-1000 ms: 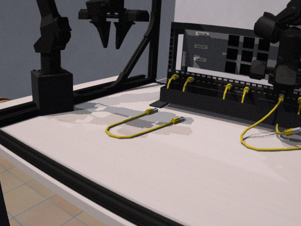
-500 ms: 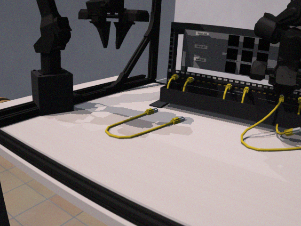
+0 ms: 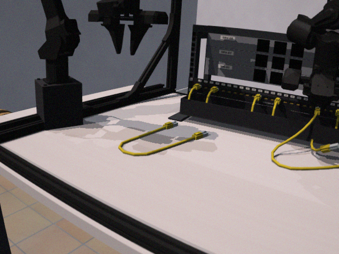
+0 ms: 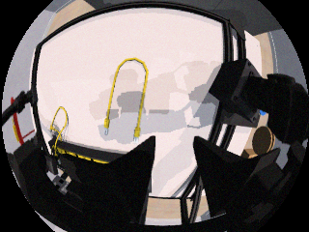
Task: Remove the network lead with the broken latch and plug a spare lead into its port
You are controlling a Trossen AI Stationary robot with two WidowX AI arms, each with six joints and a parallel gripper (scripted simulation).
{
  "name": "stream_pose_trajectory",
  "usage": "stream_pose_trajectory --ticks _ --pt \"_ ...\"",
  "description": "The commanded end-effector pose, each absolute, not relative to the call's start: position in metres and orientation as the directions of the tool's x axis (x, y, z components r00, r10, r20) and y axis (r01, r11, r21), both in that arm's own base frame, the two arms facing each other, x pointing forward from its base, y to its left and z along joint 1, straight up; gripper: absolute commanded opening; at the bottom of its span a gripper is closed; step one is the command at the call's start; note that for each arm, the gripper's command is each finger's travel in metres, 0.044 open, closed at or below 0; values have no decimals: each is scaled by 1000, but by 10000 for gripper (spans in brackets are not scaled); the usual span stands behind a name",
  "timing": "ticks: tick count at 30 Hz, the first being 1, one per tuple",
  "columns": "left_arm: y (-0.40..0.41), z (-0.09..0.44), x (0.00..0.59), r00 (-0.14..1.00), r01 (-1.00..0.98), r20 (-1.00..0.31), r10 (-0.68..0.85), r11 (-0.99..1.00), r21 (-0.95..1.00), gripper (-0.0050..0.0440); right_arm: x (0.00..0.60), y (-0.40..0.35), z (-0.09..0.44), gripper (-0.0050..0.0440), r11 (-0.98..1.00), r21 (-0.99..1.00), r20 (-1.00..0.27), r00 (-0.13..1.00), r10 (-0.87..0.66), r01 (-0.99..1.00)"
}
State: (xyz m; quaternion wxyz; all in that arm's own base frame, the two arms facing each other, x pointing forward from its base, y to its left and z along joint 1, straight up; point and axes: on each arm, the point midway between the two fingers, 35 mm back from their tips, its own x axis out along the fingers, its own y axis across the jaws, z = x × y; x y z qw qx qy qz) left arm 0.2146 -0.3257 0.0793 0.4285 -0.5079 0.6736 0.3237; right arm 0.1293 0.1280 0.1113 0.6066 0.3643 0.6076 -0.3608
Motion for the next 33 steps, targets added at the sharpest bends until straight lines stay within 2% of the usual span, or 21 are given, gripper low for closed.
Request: stream_pose_trajectory --ticks 1,33 --pt "-325 80 214 -115 -962 -906 -407 271 0 54 129 128 111 176 474 4 -1000 1 5 880" --pt "-329 80 213 -115 -962 -906 -407 271 0 54 129 128 111 176 474 4 -1000 1 5 880"
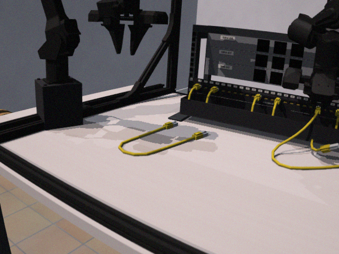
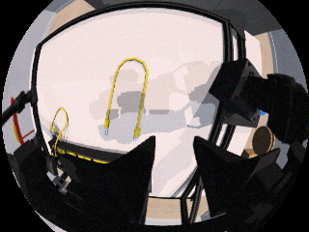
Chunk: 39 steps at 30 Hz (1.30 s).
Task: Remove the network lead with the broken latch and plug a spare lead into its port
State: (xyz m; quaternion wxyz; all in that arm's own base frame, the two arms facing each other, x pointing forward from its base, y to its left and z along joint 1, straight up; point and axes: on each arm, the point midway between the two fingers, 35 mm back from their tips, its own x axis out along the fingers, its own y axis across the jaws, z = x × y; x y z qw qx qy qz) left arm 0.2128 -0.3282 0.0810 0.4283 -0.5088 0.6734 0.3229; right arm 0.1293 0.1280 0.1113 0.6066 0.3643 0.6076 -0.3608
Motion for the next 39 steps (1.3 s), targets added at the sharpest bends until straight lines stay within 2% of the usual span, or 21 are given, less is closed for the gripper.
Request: stream_pose_trajectory --ticks 1,39 --pt "-329 80 213 -115 -962 -906 -407 271 0 54 129 128 111 176 474 4 -1000 1 5 880" --pt "-333 78 212 -115 -962 -906 -407 271 0 54 129 128 111 176 474 4 -1000 1 5 880"
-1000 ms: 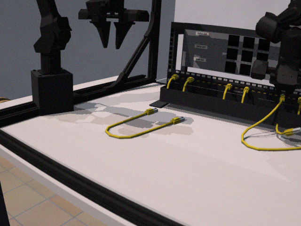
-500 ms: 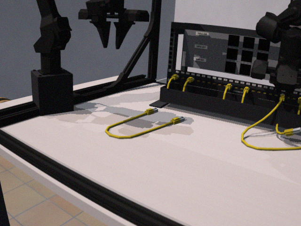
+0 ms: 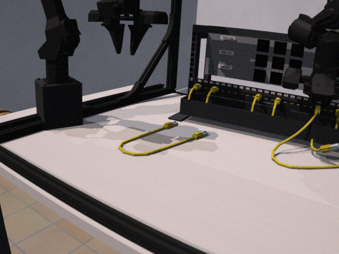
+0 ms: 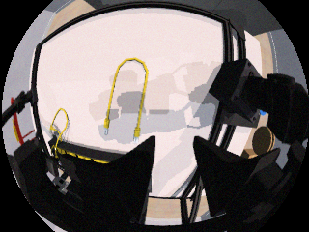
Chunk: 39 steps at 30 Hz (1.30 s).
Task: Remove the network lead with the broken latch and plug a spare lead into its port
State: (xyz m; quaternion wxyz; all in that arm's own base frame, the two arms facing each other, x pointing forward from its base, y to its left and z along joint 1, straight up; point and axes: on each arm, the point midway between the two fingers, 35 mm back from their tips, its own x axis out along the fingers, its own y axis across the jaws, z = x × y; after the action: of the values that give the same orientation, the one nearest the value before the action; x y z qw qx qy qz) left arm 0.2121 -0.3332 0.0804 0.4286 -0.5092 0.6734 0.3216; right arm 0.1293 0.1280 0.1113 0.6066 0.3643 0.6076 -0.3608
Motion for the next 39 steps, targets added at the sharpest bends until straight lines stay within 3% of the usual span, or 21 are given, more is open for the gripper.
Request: stream_pose_trajectory --ticks 1,39 --pt "-333 78 212 -115 -962 -906 -407 271 0 54 129 128 111 176 474 4 -1000 1 5 880" --pt "-341 78 210 -115 -962 -906 -407 271 0 54 129 128 111 176 474 4 -1000 1 5 880"
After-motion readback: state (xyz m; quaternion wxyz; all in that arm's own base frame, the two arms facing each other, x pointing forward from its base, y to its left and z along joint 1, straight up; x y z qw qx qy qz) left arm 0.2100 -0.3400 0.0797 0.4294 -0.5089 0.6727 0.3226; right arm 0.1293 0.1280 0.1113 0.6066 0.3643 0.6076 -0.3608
